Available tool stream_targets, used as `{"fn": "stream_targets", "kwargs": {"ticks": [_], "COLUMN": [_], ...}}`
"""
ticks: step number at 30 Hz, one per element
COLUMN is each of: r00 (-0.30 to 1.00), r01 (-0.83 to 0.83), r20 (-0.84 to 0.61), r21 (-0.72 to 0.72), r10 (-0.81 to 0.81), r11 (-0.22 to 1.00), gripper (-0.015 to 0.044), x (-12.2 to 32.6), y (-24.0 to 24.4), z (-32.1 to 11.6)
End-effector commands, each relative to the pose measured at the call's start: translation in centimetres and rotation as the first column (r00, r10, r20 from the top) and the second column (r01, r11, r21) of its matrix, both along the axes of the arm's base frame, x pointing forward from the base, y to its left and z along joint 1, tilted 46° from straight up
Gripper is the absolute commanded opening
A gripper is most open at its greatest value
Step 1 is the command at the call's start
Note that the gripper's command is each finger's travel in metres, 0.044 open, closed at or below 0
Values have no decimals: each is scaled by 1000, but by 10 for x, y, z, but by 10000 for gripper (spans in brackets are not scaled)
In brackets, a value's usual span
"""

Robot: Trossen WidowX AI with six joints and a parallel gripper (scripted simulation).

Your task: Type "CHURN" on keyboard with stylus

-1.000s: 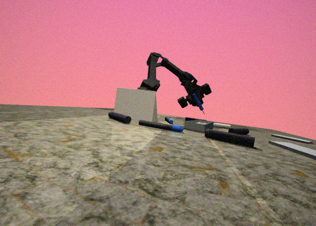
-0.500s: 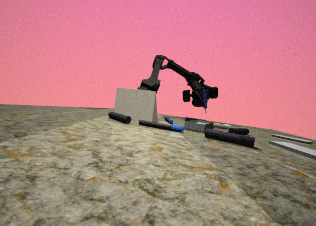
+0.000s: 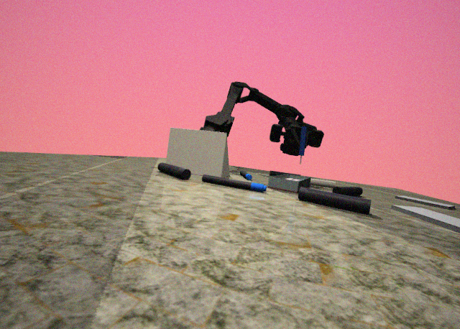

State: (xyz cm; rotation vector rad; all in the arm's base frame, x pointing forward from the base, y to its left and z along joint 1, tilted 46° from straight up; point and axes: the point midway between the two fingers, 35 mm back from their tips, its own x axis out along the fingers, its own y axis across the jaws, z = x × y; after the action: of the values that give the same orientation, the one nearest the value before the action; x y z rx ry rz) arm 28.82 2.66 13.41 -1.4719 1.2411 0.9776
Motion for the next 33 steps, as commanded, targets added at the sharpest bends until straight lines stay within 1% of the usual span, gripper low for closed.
{"fn": "stream_targets", "kwargs": {"ticks": [1, 6, 21, 24, 33], "r00": [1000, 1000, 1000, 1000, 1000], "r01": [-10, -10, -10, -10, -10], "r20": [-3, -3, -3, -3, -3], "r21": [-7, -6, -6, -6, -6], "r10": [10, 10, 10, 10, 10], "r11": [1000, 1000, 1000, 1000, 1000], "gripper": [0, 0, 0, 79, 81], "x": [2, 3, 3, 3, 4], "y": [5, 22, 23, 22, 24], "z": [-5, -22, -22, -23, -25]}}
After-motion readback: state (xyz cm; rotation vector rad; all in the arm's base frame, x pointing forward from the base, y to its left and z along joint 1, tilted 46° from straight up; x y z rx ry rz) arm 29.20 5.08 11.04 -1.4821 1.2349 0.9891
